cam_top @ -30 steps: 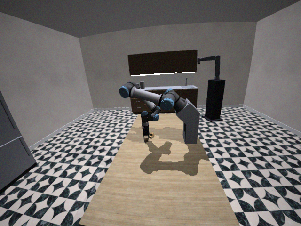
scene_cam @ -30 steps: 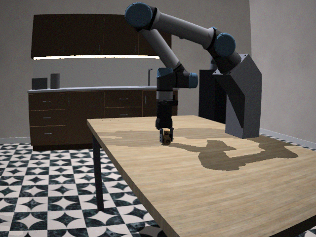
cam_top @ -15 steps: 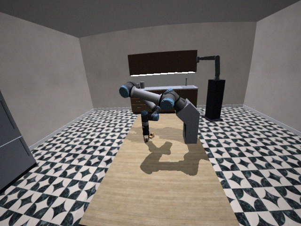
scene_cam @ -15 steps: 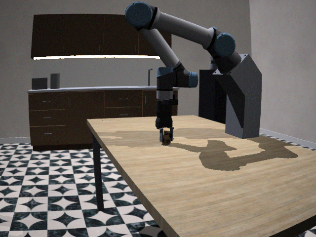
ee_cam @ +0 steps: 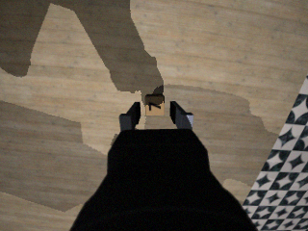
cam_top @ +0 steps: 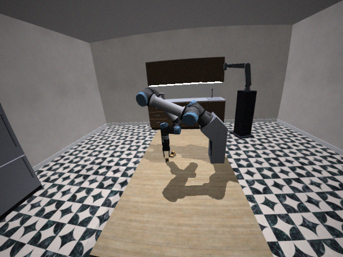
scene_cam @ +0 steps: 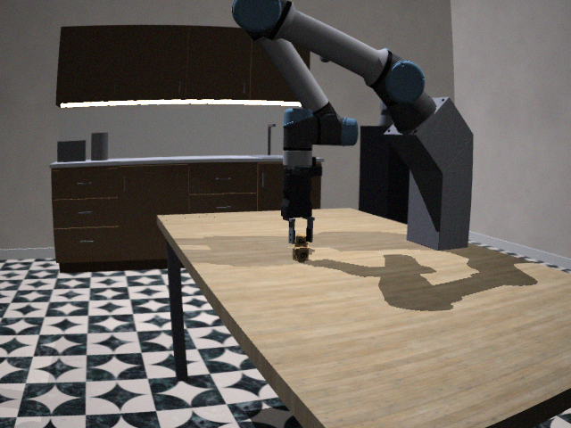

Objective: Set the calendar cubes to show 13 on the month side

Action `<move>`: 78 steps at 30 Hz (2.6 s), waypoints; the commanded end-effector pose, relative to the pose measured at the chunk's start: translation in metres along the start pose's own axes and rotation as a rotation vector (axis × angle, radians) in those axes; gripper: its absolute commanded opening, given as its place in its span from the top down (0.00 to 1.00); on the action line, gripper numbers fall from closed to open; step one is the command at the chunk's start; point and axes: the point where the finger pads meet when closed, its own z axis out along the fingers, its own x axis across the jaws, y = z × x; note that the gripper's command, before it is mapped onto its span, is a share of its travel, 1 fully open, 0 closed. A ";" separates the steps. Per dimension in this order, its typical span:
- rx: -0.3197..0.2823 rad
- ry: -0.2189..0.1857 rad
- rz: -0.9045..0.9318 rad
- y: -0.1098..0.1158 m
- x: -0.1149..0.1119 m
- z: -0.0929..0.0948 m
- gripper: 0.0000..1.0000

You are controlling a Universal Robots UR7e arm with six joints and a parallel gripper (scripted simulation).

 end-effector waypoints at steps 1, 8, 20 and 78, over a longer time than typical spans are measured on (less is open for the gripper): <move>0.000 0.001 0.000 0.000 0.000 -0.021 0.10; 0.000 0.001 0.000 0.000 0.000 -0.037 0.10; 0.000 0.001 0.000 0.000 0.000 -0.053 0.10; 0.000 0.000 -0.586 -0.005 -0.005 -0.051 0.00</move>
